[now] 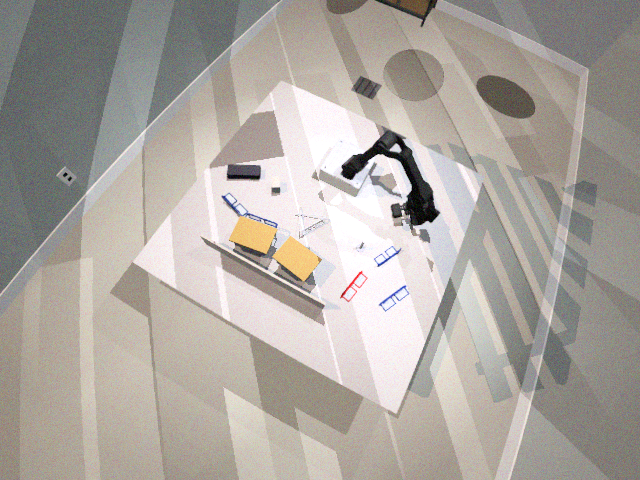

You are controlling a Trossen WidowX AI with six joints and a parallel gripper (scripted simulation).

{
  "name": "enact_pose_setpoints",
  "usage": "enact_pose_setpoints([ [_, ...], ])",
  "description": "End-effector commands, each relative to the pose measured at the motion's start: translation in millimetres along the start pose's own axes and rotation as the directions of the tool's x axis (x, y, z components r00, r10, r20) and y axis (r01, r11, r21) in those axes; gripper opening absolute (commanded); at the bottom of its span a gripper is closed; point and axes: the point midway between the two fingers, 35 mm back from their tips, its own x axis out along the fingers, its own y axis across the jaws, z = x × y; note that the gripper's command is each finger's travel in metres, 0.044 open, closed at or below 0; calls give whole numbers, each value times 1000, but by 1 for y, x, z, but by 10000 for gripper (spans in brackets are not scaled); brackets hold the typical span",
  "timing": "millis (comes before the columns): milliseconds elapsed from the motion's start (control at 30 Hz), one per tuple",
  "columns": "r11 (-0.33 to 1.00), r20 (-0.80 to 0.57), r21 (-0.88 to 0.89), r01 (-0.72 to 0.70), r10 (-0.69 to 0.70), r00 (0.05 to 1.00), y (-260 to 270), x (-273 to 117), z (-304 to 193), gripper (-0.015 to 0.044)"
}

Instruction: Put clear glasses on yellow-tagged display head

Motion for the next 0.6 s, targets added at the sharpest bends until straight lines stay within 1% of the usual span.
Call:
enact_pose_setpoints([
  [0,995,81,91,30,-37,996,-33,-19,41,0],
  [100,980,135,192,49,-76,988,-67,-36,69,0],
  [200,964,172,257,69,-116,978,-97,-49,90,0],
  [433,904,233,405,141,-251,940,-193,-87,134,0],
  [567,895,233,419,151,-266,935,-203,-91,136,0],
])
